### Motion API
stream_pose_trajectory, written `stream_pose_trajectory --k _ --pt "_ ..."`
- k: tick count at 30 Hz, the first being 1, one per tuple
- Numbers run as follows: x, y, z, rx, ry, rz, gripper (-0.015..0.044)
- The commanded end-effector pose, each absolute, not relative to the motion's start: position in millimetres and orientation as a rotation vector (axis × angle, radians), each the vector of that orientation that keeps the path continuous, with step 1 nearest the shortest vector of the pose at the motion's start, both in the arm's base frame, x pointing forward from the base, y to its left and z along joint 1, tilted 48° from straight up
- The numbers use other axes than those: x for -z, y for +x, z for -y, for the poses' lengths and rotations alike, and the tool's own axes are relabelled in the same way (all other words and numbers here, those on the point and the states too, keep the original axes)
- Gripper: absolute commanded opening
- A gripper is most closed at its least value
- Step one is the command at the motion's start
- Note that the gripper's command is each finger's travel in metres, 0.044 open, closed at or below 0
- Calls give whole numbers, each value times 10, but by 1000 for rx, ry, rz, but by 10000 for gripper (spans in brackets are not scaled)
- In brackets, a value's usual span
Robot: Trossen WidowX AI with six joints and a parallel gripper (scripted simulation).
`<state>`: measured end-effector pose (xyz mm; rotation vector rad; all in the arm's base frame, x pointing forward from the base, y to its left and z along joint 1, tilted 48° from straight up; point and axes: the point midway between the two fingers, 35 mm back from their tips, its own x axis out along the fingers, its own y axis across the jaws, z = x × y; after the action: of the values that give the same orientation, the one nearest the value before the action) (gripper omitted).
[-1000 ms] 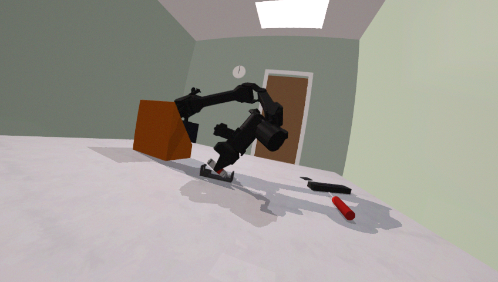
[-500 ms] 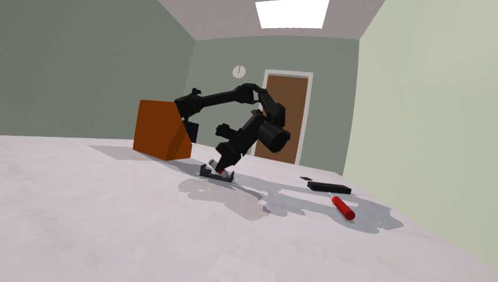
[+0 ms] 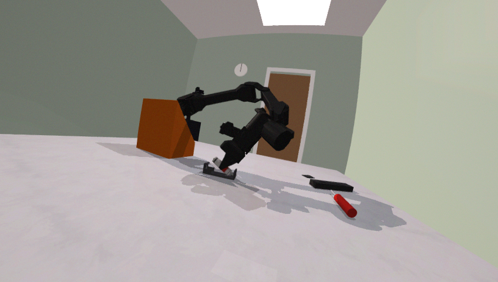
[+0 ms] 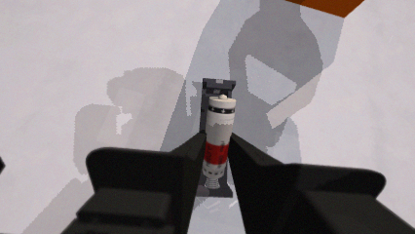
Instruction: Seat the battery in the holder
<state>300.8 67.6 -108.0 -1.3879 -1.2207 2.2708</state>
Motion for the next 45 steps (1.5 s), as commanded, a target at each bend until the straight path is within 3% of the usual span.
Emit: stream_pose_trajectory --k 1,45 --pt "1083 3066 -684 -2244 -1425 1221 66" --pt "1201 3008 -691 -2032 -1629 1139 66"
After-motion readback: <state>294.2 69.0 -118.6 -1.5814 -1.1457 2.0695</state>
